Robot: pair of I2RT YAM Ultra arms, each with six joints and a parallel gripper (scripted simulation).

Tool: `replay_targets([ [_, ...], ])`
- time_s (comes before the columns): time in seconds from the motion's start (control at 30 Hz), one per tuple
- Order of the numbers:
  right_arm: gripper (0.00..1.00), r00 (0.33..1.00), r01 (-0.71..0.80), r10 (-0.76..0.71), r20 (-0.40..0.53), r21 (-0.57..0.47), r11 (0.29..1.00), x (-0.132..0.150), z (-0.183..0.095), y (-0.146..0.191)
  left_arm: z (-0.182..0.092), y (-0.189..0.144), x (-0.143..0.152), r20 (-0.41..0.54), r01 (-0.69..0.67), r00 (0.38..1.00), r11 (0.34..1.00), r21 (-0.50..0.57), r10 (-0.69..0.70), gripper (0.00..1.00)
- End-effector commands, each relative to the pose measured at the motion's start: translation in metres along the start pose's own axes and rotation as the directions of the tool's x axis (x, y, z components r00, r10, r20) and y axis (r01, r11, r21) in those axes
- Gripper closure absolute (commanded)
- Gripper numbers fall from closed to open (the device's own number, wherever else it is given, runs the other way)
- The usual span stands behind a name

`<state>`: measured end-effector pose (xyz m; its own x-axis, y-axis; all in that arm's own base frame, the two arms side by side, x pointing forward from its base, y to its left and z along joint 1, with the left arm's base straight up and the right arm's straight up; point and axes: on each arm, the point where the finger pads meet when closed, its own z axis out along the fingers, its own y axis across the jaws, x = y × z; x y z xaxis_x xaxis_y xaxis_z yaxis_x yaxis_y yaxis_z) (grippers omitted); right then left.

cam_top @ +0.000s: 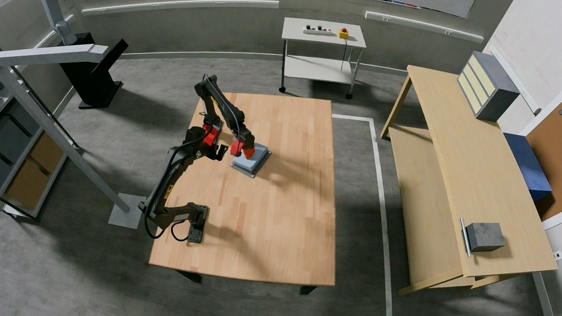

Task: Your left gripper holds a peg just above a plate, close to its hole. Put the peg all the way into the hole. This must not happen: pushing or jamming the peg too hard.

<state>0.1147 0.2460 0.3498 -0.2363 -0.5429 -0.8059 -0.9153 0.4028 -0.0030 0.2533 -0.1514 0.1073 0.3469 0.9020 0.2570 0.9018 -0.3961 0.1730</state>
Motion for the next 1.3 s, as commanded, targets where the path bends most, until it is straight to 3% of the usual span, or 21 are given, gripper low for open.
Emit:
replay_targets([
  [0.0, 0.0, 0.999, 0.0, 0.0, 0.039, 0.005, 1.0, -0.01, -0.012, 0.0, 0.016, -0.002, -0.004, 0.01, -0.007, 1.0, 1.0, 0.014, 0.007, 0.61],
  [0.13, 0.0, 0.999, 0.0, 0.0, 0.039, 0.005, 1.0, -0.01, -0.012, 0.0, -0.002, 0.004, 0.0, 0.008, -0.009, 1.0, 1.0, 0.021, 0.009, 0.61],
  [0.47, 0.0, 0.999, 0.0, 0.0, 0.039, 0.005, 1.0, -0.01, -0.012, 0.0, -0.013, 0.006, 0.003, 0.02, 0.004, 1.0, 1.0, -0.018, -0.003, 0.61],
  [1.27, 0.0, 0.999, 0.0, 0.0, 0.039, 0.005, 1.0, -0.01, -0.012, 0.0, -0.005, -0.008, 0.006, 0.001, 0.005, 1.0, 1.0, 0.009, -0.005, 0.61],
])
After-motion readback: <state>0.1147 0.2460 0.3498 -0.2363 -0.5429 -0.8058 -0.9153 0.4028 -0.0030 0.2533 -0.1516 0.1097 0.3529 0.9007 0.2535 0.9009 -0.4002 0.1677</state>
